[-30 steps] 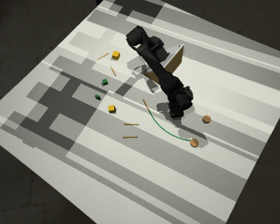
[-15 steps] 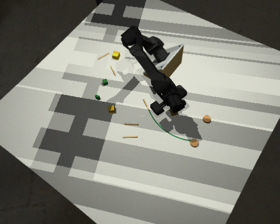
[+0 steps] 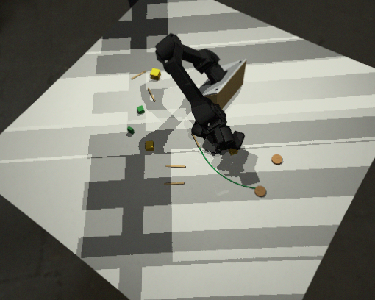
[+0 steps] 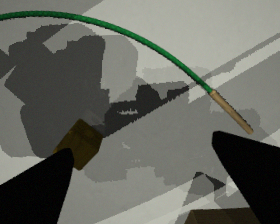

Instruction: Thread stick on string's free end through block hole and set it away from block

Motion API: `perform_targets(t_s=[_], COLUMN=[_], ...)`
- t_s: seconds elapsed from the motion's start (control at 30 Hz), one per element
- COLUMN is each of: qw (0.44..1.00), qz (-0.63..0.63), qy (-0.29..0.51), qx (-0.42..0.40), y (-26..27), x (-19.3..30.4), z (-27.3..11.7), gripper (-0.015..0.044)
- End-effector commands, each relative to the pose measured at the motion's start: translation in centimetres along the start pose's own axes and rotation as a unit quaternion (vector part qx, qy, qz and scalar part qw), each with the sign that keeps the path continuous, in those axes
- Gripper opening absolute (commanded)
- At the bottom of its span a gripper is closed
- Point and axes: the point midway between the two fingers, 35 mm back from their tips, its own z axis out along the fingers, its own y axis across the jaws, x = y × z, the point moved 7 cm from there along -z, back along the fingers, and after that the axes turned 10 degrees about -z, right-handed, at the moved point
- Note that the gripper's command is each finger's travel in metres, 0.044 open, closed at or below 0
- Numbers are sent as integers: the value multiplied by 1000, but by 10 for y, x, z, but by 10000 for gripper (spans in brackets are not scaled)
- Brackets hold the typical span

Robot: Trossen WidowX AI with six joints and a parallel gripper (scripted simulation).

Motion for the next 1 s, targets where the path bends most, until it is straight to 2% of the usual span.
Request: perform_targets(t_s=[0.0,0.3,0.67,0.73,0.97], qw=[896,717,413,397,397], qz=[443,697,910,918,918], qy=[-6,-7,-10,-11,-11], qx=[4,5,5,5,5], y=[-35,-54,-75,-76,-76], x=[1,1,3,3,3], z=[-3,-2,0,0,0], gripper=[440,440,440,440,440])
